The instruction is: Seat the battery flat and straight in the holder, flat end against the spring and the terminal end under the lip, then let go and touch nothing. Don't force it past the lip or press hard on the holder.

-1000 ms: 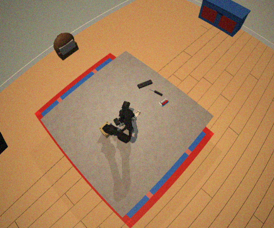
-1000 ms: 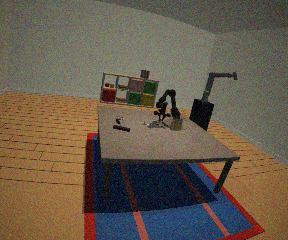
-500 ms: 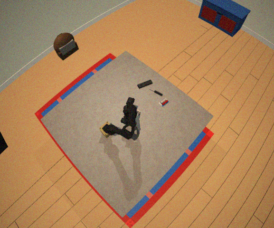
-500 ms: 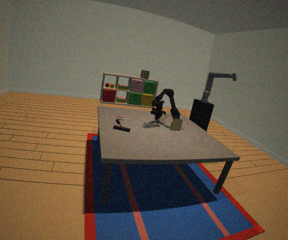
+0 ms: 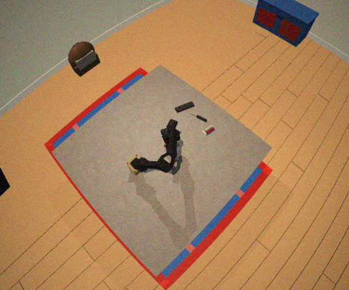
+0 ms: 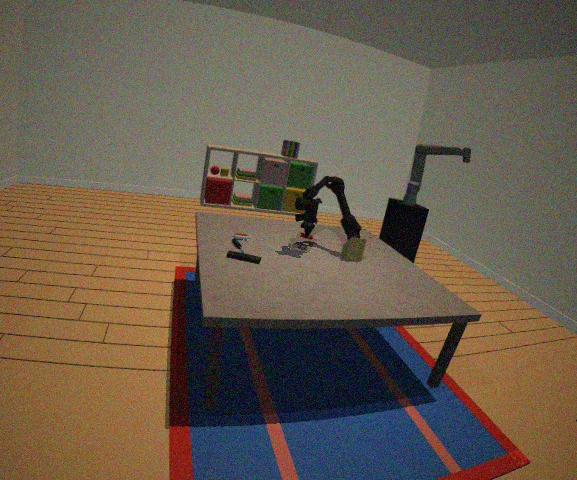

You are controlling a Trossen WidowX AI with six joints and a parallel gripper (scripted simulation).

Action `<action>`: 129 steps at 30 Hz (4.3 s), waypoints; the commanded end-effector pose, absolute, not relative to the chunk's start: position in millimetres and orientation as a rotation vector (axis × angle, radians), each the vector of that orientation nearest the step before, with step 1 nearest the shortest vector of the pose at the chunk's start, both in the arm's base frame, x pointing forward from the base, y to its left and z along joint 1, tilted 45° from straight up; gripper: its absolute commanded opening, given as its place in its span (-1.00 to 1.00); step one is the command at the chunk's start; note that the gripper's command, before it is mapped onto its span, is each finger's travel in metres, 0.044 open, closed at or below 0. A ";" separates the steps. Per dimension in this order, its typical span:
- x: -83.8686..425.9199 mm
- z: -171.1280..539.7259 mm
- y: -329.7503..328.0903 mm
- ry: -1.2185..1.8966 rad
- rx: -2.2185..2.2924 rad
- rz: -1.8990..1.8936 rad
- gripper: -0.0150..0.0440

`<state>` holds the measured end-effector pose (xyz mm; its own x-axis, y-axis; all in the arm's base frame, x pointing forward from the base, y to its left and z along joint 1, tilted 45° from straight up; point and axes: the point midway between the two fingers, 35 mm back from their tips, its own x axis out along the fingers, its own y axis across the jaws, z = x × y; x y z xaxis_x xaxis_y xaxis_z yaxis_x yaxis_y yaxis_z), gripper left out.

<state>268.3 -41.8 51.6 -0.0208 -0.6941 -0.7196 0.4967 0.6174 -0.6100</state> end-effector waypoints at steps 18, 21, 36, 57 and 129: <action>307.8 56.9 -46.1 1.529 -0.640 -0.556 -0.25; 308.9 52.7 -48.6 1.507 -0.640 -0.542 -0.25; 313.0 33.1 -66.2 1.357 -0.654 -0.469 -0.25; 311.7 24.0 -77.0 1.242 -0.669 -0.418 -0.25; 281.9 14.7 -89.9 1.080 -0.688 -0.323 -0.25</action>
<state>284.4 -88.2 17.1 0.4769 -0.5477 -0.6874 -0.0845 0.7499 -0.6561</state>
